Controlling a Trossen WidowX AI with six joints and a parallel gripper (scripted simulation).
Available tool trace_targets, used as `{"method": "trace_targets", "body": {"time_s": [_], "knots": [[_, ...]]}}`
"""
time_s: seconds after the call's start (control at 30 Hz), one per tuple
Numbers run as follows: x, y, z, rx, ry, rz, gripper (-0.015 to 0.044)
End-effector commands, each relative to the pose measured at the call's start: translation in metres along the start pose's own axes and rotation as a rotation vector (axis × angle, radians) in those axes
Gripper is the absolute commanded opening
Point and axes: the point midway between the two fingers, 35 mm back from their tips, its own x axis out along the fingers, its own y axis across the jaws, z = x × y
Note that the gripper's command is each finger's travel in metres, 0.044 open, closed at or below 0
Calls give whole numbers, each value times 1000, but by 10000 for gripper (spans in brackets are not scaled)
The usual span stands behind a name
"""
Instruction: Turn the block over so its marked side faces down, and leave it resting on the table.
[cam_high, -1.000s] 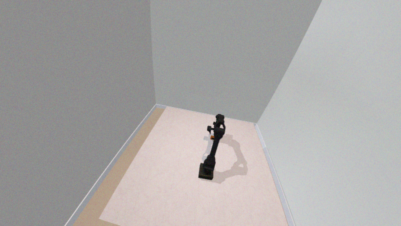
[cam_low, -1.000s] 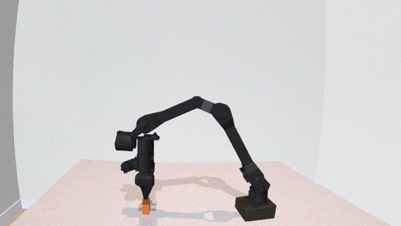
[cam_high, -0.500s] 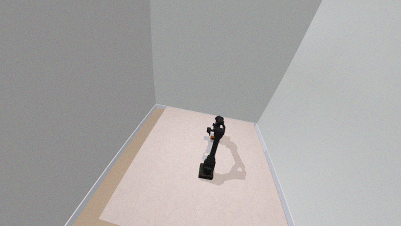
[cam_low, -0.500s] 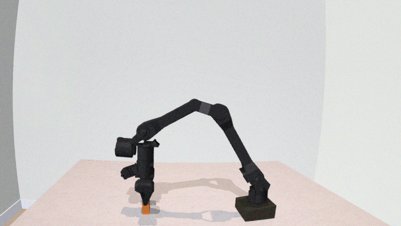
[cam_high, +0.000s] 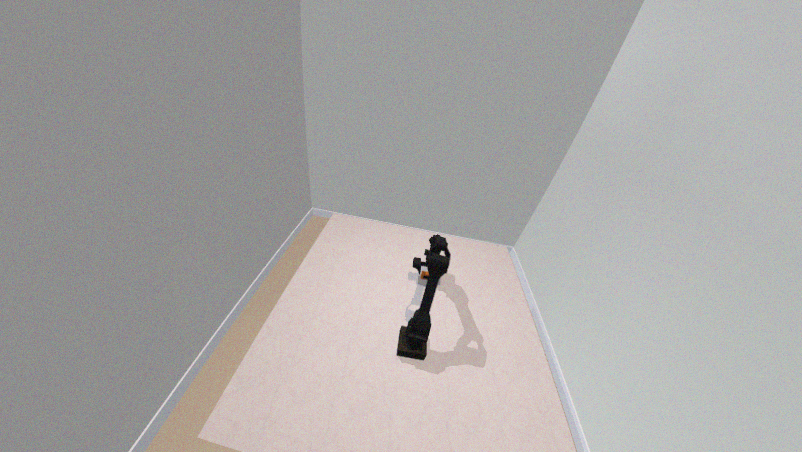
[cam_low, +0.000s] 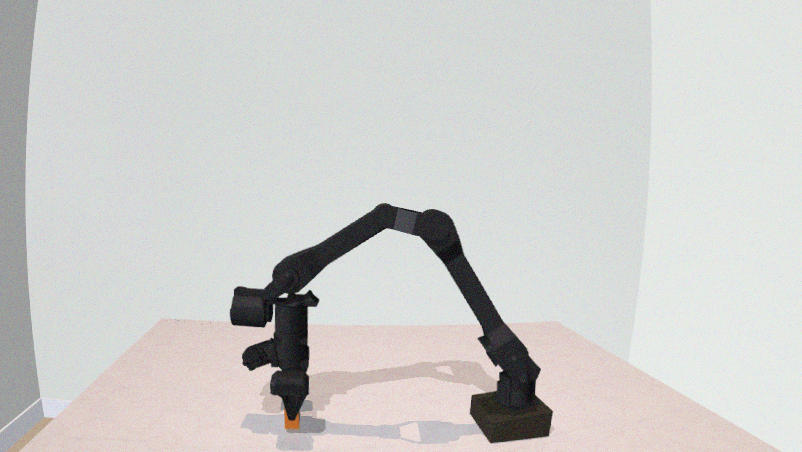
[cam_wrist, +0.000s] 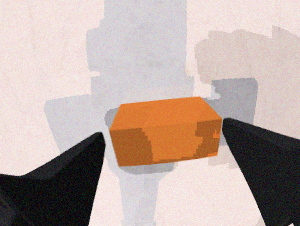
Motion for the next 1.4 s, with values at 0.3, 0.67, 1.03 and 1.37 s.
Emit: {"method": "trace_targets", "body": {"time_s": [0.3,0.67,1.03,1.37], "knots": [[2,0,0,3,0,-3,229],[2,0,0,3,0,-3,156],[-28,0,0,3,0,-3,0],[-24,0,2,5,-75,-1,0]]}}
